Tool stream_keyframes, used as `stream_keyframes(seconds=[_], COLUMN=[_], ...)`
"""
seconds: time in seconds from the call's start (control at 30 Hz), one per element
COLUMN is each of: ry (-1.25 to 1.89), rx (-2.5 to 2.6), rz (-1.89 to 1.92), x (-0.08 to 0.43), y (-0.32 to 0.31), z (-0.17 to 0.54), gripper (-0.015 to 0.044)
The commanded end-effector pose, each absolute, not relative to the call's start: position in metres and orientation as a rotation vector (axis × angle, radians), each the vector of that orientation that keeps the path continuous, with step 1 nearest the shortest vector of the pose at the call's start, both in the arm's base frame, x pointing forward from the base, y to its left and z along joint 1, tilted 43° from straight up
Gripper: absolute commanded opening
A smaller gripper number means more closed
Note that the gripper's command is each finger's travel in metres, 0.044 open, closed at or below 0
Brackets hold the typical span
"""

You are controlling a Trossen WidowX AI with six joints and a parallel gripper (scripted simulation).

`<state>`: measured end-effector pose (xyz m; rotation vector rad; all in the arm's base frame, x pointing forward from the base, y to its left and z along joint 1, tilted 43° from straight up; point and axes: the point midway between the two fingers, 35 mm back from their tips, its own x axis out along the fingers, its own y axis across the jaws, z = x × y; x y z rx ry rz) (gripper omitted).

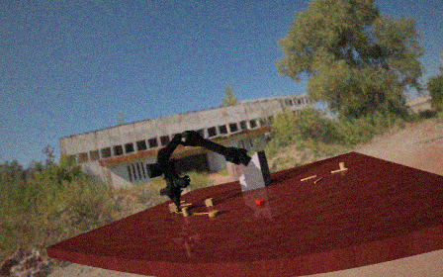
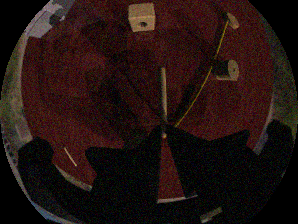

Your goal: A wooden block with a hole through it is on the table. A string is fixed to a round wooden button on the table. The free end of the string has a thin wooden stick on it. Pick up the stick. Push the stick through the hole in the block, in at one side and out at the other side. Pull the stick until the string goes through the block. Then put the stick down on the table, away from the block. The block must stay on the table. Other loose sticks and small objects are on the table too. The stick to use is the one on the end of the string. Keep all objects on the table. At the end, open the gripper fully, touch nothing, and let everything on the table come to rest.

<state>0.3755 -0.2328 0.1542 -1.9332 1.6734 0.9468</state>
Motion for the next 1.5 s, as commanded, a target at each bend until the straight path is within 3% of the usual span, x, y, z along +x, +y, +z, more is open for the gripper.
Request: stream_keyframes(seconds=[0.0,1.47], ry=[1.672,1.671], rx=[-1.932,-1.929], rz=[0.953,0.958], x=[0.37,0.352], y=[-0.235,-0.214], z=[0.151,0.118], gripper=[0.0,0.0])
